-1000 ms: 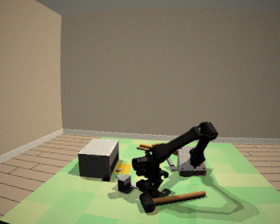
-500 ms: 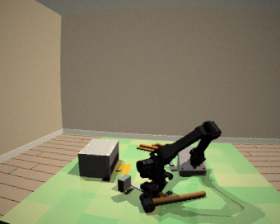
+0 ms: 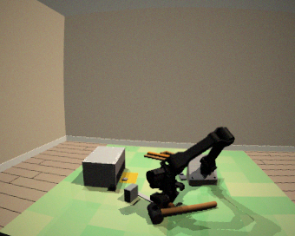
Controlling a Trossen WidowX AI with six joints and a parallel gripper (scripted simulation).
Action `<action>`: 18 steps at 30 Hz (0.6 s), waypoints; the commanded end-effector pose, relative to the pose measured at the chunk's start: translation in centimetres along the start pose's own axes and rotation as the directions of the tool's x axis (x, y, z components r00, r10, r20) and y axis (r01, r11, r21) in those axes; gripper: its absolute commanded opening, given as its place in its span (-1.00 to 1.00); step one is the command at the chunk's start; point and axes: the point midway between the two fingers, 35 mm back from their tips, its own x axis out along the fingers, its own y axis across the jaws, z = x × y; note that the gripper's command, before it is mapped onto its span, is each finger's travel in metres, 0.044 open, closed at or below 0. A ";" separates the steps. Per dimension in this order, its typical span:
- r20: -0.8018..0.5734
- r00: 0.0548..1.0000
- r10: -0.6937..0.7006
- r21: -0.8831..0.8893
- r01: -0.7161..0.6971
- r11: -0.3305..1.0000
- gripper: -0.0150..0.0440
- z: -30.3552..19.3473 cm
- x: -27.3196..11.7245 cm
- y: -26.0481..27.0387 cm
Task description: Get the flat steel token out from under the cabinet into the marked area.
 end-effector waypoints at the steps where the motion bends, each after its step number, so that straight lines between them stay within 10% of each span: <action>1: 0.000 1.000 0.001 -0.002 -0.001 1.000 0.31 0.0 0.0 0.0; 9: 0.005 1.000 -0.003 -0.002 0.003 1.000 1.00 0.4 -2.5 0.2; 18: 0.008 1.000 0.001 0.002 -0.001 1.000 1.00 0.1 -9.9 -0.1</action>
